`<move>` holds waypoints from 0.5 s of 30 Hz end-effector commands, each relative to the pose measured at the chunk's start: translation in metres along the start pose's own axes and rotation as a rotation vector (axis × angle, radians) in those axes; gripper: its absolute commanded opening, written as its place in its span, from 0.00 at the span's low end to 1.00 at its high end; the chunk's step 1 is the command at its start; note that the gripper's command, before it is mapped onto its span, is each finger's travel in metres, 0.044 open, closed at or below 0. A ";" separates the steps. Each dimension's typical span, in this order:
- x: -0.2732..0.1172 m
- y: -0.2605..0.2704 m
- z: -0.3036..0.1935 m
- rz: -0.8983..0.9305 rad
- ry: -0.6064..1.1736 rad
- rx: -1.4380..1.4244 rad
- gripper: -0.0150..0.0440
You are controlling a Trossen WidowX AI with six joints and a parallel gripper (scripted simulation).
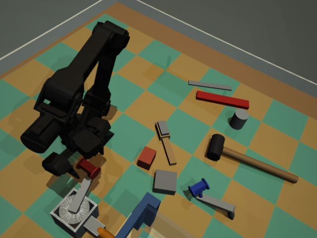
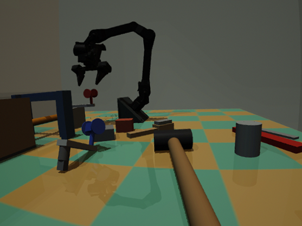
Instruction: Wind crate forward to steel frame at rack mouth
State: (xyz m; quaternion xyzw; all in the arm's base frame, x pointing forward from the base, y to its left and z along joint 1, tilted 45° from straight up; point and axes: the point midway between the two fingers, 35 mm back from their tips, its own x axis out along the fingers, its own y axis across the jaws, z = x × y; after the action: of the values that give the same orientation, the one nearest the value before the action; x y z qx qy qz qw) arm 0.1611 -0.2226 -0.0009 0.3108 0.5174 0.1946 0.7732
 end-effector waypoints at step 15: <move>0.029 0.002 -0.014 0.009 0.002 0.004 1.00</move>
State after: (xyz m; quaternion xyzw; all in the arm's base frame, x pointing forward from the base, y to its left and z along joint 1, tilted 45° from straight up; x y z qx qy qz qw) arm 0.1605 -0.2062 -0.0190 0.3093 0.5170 0.1960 0.7737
